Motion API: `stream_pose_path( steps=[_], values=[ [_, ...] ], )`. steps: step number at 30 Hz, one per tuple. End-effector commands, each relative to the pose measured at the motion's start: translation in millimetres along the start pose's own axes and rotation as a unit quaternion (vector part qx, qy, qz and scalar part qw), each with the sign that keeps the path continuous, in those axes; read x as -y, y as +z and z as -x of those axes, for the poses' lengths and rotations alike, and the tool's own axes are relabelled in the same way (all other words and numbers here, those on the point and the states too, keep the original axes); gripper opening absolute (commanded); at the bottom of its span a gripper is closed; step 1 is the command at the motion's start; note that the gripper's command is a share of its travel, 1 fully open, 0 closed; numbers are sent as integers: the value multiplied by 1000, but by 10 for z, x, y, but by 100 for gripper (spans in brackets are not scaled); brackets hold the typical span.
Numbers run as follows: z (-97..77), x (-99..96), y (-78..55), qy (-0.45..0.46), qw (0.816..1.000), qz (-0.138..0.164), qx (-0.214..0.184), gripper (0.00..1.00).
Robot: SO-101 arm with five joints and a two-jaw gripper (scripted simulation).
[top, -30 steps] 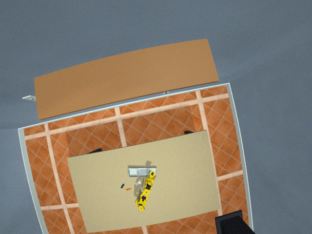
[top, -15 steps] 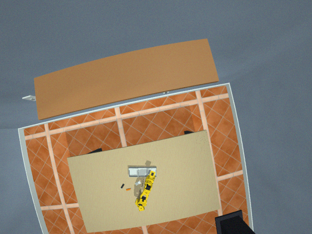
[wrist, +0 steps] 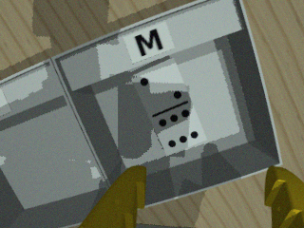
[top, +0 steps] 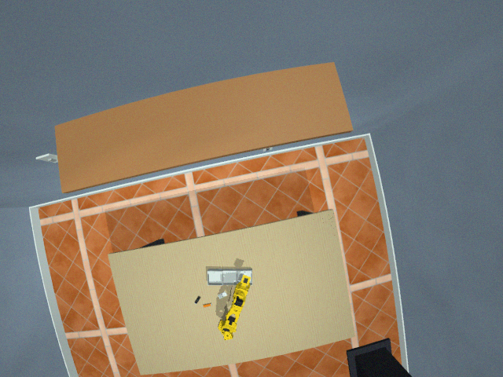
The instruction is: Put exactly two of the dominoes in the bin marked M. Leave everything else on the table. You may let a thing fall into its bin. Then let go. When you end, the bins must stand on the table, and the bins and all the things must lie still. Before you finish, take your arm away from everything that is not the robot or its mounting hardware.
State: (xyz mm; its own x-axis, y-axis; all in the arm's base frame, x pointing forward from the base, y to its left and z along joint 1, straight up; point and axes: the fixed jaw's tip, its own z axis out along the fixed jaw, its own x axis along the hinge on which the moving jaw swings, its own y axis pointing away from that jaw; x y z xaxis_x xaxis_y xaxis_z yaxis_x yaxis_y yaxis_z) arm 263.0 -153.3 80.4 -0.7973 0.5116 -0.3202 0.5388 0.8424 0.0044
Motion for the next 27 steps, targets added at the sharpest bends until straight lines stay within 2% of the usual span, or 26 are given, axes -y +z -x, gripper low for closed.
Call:
stream_pose_path(
  steps=[1,9,16,24,27],
  values=[
    [111,26,-225,3,999,0,45,23],
    [78,28,-224,-21,999,-2,36,24],
    [-11,32,-223,-84,996,-2,15,24],
    [-179,43,-227,-197,980,3,-21,25],
    [-199,45,-228,-214,977,4,-24,25]
  ],
)
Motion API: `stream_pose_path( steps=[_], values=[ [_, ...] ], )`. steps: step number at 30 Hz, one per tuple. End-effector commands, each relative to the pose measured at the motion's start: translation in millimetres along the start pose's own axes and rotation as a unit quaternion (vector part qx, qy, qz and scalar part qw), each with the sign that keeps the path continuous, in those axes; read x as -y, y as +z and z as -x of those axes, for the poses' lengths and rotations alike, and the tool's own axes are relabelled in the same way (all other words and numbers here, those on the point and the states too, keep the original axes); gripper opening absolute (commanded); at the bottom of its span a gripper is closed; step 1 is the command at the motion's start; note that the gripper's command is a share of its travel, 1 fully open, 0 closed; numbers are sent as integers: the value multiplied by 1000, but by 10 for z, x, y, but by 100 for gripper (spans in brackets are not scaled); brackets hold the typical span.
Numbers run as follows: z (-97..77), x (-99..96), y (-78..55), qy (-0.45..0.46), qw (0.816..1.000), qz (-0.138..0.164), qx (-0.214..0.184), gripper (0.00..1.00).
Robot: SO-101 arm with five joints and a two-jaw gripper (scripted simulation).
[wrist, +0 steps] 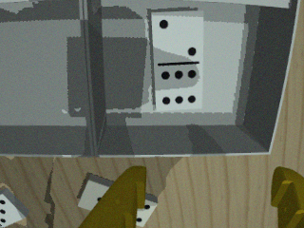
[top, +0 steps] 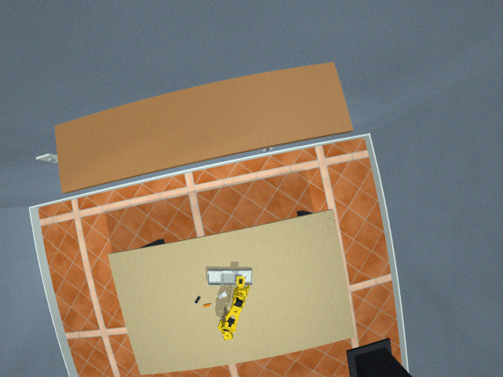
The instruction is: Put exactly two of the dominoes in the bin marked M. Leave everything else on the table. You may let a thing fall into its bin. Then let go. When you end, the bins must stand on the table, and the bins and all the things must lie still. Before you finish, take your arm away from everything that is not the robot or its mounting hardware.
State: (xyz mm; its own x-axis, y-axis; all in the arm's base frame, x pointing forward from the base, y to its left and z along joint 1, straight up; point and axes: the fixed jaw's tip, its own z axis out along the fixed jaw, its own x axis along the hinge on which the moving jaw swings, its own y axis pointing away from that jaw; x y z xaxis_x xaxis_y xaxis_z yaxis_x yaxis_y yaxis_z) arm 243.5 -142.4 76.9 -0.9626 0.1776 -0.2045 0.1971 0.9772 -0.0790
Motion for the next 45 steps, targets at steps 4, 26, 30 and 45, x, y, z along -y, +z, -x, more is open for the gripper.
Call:
stream_pose_path(
  steps=[4,26,30,45],
  values=[
    [-96,6,-184,-97,995,-7,11,25],
    [-591,-131,-135,-430,901,43,-41,28],
    [-665,-151,-126,-471,880,52,-46,28],
    [-777,-182,-111,-530,844,67,-50,29]
  ],
)
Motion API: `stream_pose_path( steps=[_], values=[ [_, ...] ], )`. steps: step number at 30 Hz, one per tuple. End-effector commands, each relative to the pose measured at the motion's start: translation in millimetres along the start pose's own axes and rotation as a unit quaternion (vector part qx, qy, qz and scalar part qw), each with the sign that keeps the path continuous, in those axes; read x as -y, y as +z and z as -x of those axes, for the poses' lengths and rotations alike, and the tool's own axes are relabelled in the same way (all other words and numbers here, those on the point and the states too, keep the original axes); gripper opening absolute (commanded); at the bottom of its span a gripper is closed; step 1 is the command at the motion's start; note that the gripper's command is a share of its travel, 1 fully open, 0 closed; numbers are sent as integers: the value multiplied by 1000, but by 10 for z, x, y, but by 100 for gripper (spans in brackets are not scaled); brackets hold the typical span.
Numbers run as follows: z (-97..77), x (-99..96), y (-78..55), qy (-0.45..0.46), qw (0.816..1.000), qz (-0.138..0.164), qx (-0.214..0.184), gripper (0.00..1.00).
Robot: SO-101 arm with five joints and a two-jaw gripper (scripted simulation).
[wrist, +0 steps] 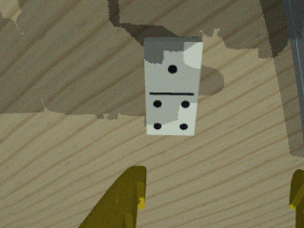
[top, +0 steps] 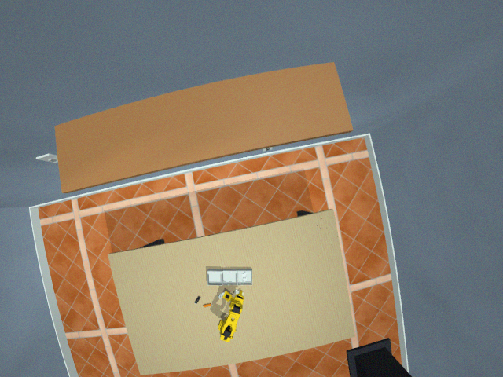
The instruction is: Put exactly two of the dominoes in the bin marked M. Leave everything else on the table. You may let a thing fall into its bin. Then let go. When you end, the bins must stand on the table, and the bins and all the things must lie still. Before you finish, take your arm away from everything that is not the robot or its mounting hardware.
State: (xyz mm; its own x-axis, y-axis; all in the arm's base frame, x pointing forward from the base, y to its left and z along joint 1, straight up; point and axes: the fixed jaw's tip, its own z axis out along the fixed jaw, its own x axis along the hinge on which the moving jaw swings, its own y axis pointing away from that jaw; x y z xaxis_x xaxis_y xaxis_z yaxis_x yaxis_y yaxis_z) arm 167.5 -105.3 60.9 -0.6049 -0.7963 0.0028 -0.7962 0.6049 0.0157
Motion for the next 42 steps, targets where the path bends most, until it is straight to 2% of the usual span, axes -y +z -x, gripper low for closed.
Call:
stream_pose_path(
  steps=[1,7,8,29,42],
  values=[
    [-17,44,-95,-5,999,-34,3,29],
    [-18,42,-95,-6,999,-34,3,29],
    [-22,18,-94,-14,998,-54,4,29],
    [-22,19,-88,-14,998,-54,4,29],
    [-20,45,29,-14,998,-54,4,29]
  ],
)
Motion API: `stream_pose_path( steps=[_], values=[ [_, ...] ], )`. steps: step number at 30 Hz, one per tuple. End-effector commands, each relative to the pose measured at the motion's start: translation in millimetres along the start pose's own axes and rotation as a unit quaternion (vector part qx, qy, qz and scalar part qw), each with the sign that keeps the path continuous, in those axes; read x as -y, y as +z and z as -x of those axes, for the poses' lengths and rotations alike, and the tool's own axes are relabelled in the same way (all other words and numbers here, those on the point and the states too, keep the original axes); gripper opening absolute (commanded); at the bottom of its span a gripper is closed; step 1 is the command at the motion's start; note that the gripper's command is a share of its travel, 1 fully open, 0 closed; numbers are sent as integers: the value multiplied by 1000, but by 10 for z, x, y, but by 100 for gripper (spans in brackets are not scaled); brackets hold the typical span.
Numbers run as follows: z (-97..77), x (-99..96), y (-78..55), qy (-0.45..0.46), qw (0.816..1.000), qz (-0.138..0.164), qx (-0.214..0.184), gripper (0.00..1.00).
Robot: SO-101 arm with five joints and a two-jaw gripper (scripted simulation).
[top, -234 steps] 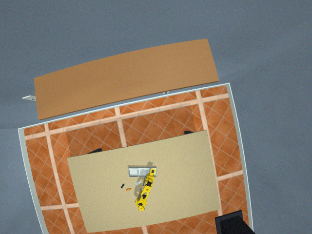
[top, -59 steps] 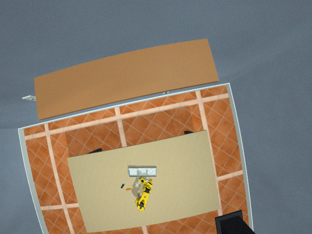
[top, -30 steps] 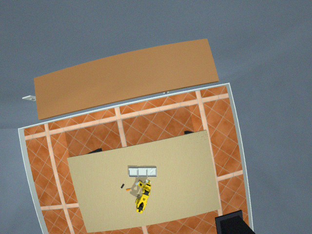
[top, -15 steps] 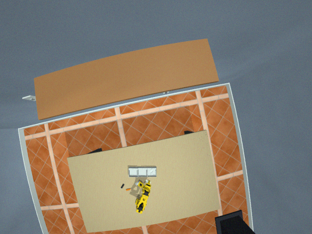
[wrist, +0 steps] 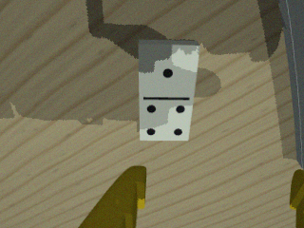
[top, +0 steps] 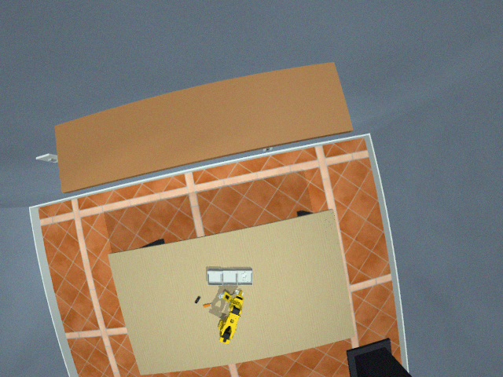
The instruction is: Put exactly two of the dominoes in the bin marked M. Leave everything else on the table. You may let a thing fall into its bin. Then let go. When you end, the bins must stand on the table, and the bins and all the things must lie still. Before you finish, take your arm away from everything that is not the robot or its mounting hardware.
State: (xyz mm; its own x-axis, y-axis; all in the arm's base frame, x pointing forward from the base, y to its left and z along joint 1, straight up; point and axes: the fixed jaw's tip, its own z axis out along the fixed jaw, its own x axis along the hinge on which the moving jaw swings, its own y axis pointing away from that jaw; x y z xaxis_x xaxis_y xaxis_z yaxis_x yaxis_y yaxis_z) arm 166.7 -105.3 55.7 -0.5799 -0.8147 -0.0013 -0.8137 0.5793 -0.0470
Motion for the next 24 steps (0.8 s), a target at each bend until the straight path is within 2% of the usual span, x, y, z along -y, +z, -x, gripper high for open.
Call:
stream_pose_path(
  steps=[1,12,24],
  values=[
    [-16,53,-2,1,1000,-23,2,29],
    [-16,60,221,1,1000,-23,2,29],
    [-16,49,345,1,1000,-23,2,29]
  ],
)
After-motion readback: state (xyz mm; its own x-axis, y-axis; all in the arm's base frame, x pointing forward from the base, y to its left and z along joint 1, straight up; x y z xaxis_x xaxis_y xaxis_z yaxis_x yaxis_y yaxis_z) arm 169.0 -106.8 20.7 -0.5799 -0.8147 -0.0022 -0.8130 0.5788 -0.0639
